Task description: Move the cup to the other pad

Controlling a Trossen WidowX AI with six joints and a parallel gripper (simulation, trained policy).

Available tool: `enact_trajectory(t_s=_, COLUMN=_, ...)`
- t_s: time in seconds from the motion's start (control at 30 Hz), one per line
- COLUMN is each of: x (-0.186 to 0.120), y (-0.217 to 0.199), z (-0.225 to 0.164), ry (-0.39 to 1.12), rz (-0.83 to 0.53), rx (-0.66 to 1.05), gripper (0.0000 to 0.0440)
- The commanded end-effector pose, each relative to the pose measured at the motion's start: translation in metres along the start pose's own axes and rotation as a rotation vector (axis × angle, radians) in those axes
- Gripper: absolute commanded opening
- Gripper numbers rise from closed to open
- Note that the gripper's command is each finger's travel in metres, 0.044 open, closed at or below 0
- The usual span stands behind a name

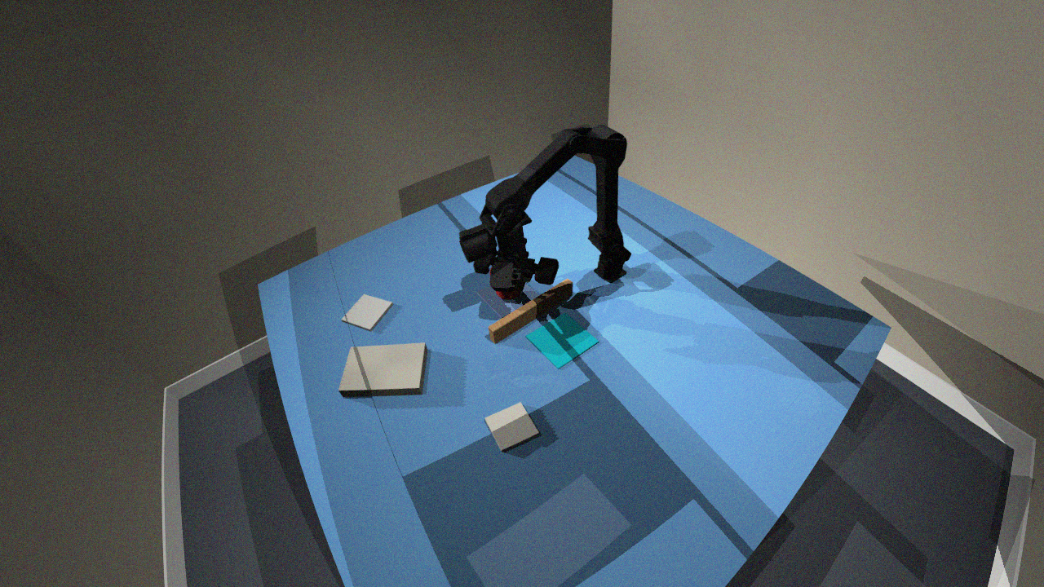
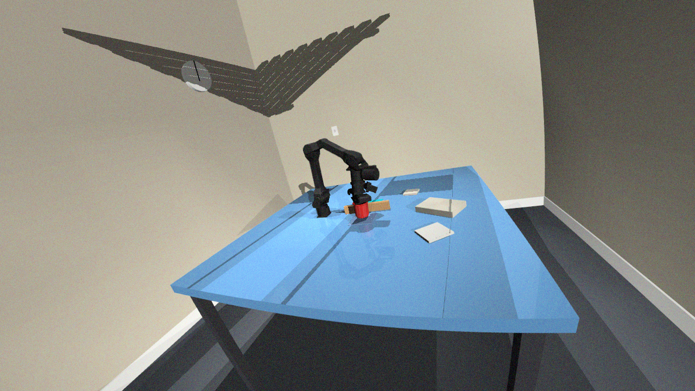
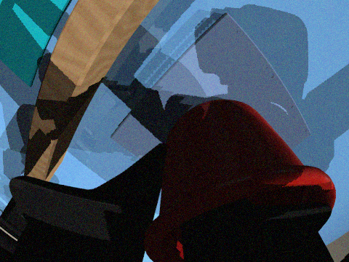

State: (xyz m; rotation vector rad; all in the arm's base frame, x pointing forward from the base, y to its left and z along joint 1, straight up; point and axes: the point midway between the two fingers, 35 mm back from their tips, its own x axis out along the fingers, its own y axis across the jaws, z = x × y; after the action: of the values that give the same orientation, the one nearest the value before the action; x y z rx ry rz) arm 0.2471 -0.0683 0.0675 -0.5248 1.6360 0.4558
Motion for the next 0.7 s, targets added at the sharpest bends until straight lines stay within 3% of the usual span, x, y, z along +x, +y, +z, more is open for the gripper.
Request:
enact_trajectory(t_s=0.0, x=-0.012, y=-0.001, z=0.003, ry=-0.019, rz=-0.007, rx=-0.039, gripper=0.0)
enact_trajectory(t_s=0.67, x=-0.056, y=0.011, z=0.031, ry=-0.09, rz=-0.057, rx=-0.147, gripper=0.0)
